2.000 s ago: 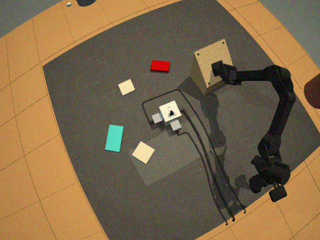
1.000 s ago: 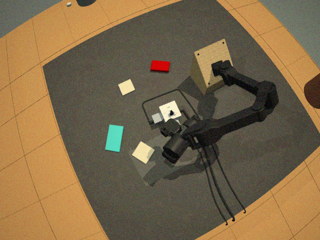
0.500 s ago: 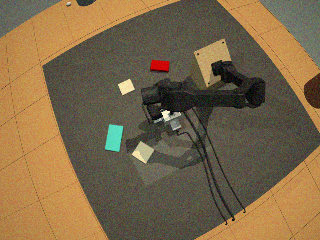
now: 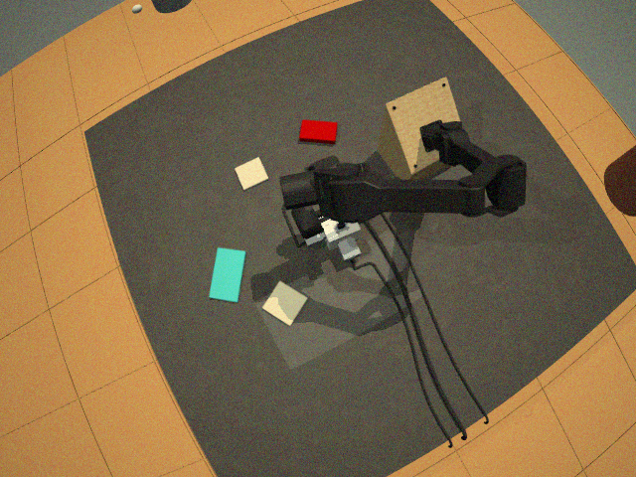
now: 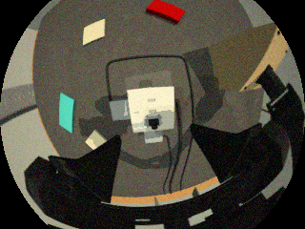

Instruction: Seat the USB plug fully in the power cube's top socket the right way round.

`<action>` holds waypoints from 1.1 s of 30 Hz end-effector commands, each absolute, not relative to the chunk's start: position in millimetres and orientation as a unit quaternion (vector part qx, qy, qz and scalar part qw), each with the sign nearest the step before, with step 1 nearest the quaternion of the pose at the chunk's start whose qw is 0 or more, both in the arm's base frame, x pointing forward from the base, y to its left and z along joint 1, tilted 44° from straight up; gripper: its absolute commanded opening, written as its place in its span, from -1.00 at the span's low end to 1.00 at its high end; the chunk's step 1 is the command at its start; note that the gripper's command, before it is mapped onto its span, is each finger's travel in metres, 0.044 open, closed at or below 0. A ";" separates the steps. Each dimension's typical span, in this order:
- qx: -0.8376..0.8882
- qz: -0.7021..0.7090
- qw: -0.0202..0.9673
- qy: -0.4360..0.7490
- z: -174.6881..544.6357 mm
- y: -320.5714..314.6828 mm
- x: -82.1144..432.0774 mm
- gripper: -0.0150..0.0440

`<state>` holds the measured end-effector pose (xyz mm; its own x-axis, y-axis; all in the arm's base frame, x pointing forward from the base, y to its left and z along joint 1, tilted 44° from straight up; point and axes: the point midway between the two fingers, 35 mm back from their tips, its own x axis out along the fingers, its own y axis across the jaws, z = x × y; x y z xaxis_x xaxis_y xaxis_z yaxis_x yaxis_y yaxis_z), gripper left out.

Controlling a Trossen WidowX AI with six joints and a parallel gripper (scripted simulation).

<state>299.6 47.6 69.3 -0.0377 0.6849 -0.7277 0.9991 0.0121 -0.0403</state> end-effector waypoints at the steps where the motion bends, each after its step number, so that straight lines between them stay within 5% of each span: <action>1: 0.640 -0.294 0.267 0.658 65.1 50.4 299.4 1.00; 20: 0.640 -0.293 0.267 0.658 53.5 61.3 298.7 1.00; 33: 0.638 -0.293 0.270 0.659 55.0 60.1 298.6 -0.16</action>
